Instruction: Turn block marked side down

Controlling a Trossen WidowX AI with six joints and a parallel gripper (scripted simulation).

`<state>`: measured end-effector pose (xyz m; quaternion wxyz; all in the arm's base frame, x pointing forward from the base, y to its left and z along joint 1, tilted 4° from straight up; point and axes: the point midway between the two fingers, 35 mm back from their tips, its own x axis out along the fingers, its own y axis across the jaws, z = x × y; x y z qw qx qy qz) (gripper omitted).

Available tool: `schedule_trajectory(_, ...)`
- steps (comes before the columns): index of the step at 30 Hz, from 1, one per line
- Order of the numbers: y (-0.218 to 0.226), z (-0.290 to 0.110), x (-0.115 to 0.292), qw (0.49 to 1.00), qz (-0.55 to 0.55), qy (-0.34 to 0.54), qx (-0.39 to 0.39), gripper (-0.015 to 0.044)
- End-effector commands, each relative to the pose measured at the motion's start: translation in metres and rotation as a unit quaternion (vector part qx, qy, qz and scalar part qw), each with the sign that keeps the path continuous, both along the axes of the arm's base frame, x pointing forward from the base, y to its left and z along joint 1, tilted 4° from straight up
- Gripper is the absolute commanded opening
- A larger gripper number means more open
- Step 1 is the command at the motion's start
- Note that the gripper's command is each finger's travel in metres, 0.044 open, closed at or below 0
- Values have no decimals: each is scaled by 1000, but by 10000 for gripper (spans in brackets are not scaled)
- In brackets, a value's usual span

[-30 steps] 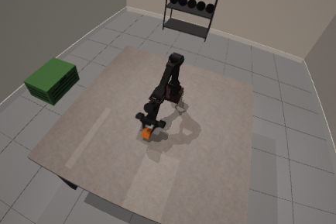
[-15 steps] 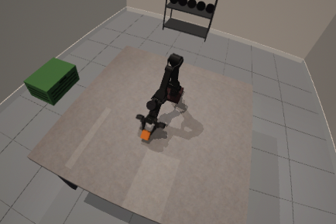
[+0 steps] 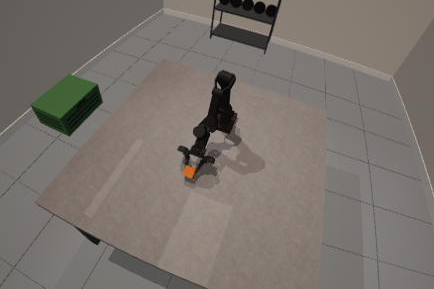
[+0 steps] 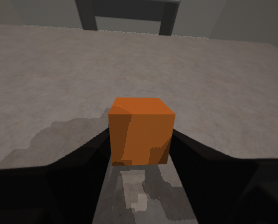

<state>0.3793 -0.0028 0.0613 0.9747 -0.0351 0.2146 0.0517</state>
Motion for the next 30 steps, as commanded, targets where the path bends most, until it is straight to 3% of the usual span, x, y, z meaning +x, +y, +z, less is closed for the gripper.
schedule_trajectory(1, 1, 3, 0, 1000, 2, -13, 4, 0)
schedule_trajectory(13, 1, 3, 0, 1000, 2, -13, 4, 0)
schedule_trajectory(30, 1, 3, 0, 1000, 2, -13, 4, 440)
